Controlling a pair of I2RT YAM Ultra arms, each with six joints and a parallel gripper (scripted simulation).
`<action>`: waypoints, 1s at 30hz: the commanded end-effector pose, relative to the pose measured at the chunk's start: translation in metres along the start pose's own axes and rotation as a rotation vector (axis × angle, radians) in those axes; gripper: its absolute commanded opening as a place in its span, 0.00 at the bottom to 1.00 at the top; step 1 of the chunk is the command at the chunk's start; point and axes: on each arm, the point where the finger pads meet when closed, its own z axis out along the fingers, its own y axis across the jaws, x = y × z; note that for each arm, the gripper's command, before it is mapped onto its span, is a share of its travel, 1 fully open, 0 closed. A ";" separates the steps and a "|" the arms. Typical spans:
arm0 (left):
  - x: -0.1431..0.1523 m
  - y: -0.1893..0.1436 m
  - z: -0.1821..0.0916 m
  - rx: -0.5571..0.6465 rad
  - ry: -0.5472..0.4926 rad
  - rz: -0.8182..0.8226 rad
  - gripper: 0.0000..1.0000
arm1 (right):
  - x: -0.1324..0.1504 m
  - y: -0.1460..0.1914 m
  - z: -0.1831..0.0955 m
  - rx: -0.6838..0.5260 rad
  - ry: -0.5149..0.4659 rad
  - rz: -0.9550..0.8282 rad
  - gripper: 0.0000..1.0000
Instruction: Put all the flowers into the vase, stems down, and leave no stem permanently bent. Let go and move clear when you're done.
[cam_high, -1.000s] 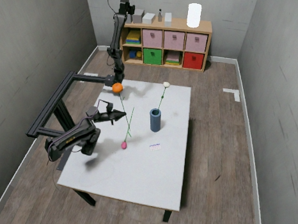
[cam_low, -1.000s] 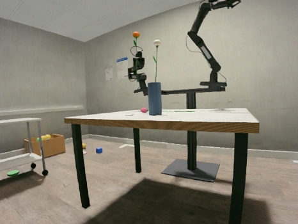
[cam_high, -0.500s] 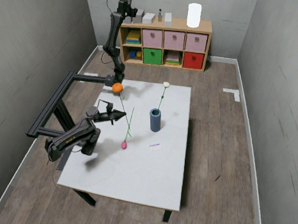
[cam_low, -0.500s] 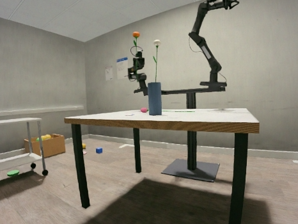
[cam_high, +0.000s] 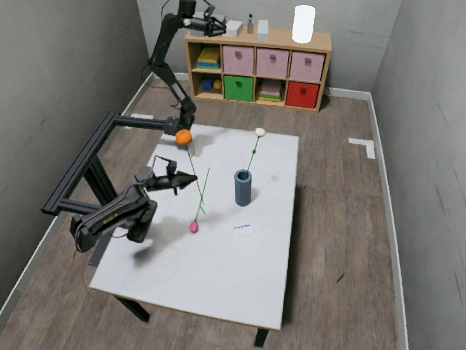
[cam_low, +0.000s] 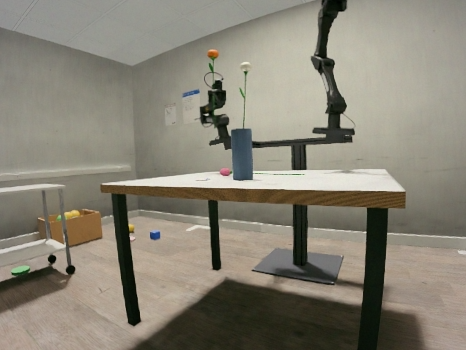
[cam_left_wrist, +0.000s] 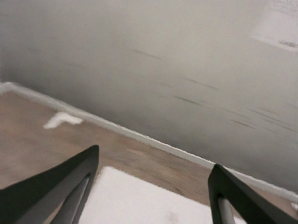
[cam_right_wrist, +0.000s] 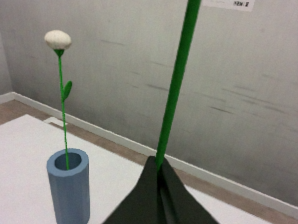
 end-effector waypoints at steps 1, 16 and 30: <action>0.000 -0.098 -0.032 0.353 -0.010 0.022 0.70 | -0.011 -0.001 0.002 0.001 -0.023 0.009 0.00; 0.005 -0.157 -0.136 1.505 0.008 0.054 0.70 | -0.011 -0.001 0.002 0.001 -0.023 0.009 0.00; 0.008 -0.156 -0.133 1.487 0.003 0.048 0.70 | -0.011 -0.001 0.002 0.001 -0.023 0.009 0.00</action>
